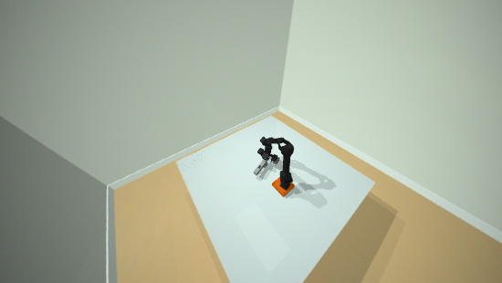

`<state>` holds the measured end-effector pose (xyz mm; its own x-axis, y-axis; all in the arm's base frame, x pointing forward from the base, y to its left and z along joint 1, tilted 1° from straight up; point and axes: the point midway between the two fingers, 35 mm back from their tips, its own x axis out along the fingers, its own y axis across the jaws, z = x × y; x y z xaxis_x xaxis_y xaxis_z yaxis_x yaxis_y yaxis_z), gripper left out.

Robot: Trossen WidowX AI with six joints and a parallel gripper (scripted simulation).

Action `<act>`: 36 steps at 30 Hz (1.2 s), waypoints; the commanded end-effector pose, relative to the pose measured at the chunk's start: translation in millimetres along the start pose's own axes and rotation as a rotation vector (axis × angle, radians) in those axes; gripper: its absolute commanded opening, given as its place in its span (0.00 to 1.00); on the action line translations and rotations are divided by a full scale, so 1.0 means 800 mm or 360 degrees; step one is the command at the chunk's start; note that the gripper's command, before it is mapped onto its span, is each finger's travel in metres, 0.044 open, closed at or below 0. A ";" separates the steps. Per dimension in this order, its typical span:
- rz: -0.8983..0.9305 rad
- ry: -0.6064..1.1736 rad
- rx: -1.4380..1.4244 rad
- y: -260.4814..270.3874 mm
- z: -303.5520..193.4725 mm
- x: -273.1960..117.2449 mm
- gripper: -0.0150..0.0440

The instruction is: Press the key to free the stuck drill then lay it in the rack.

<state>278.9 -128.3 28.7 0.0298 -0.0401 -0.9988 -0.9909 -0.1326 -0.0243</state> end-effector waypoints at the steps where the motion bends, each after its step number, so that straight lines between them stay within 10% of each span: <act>1: 0.0013 -0.0015 0.0007 0.003 0.005 0.011 1.00; 8: 0.0013 -0.0015 0.0007 0.004 0.006 0.014 1.00; 24: 0.0007 -0.0004 -0.0001 0.002 0.004 0.011 0.29; 36: 0.0013 -0.0014 0.0007 0.002 -0.004 0.012 0.25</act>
<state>277.1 -128.9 19.4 0.0215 -0.0360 -0.9991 -0.9918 -0.1265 -0.0167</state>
